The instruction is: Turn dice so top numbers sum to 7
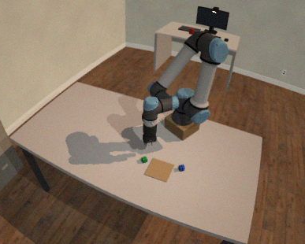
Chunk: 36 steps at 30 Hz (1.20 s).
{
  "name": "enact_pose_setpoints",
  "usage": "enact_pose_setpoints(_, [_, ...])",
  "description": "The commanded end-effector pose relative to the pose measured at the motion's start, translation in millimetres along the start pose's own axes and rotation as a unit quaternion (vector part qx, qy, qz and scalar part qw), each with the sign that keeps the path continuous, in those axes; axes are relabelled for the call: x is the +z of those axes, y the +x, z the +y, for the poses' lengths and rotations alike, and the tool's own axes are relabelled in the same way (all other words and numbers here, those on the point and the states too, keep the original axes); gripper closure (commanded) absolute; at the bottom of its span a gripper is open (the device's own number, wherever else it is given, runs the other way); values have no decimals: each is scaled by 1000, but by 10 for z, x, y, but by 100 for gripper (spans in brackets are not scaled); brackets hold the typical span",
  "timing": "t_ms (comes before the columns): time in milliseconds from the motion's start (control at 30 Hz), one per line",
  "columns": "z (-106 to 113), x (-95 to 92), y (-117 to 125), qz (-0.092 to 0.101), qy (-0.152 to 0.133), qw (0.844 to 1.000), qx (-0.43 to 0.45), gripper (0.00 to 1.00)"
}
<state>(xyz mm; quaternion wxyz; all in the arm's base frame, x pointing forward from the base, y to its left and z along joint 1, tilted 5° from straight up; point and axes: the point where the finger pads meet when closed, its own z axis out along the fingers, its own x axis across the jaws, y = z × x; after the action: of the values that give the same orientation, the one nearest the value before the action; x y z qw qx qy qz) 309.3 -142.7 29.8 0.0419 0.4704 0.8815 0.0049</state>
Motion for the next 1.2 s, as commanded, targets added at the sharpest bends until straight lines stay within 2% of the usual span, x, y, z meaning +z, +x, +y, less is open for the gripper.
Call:
enact_pose_setpoints(0, [-2,1,-1,1,-14,1000,0,43])
enact_pose_setpoints(167, [-2,2,-2,0,-49,999,0,43])
enact_pose_setpoints(367, [-7,7,0,1,-111,994,0,43])
enact_pose_setpoints(433, [-7,7,0,1,-111,994,0,43])
enact_pose_setpoints(567, [-10,12,2,1,-161,987,-1,43])
enact_pose_setpoints(733, [-14,17,1,2,-232,973,-1,43])
enact_pose_setpoints(933, [-19,15,-7,0,-321,947,-1,43])
enact_pose_setpoints(1033, [-19,14,-8,-1,-323,946,-1,43])
enact_pose_setpoints(1167, [-25,20,-4,1,-376,926,-1,43])
